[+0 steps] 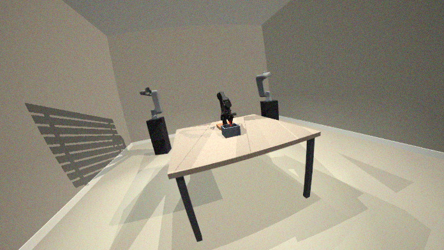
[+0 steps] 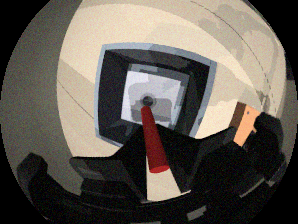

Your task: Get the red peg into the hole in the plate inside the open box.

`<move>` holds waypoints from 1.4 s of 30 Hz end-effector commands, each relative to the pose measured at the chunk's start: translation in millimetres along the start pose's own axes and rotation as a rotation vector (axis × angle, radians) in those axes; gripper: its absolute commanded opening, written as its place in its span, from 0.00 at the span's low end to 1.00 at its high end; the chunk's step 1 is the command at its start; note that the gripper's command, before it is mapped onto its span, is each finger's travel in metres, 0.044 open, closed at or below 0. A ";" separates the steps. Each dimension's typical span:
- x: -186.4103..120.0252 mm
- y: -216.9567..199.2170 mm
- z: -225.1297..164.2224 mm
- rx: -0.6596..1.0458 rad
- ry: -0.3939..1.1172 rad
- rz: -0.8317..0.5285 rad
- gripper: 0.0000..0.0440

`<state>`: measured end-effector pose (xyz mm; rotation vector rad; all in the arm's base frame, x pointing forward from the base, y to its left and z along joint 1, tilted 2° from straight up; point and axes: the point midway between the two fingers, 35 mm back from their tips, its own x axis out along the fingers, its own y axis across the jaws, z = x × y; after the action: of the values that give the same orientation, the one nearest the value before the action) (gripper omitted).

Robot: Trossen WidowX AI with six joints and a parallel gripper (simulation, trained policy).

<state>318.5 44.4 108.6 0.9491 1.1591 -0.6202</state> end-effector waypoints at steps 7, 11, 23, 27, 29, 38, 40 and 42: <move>27.7 -2.4 6.7 -0.011 0.019 -0.060 0.09; 37.1 -3.8 10.9 -0.027 0.015 -0.086 0.30; 43.2 11.9 26.7 -0.061 0.013 -0.109 0.51; 44.5 19.4 34.9 -0.069 0.008 -0.104 0.71; 44.5 22.9 39.6 -0.071 0.004 -0.102 0.82; 40.7 37.9 66.3 -0.064 -0.039 -0.073 1.00; 39.0 40.2 72.7 -0.060 -0.053 -0.065 1.00; 37.3 42.6 79.0 -0.055 -0.067 -0.058 1.00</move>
<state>370.6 18.8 82.3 0.8044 1.2697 -0.6444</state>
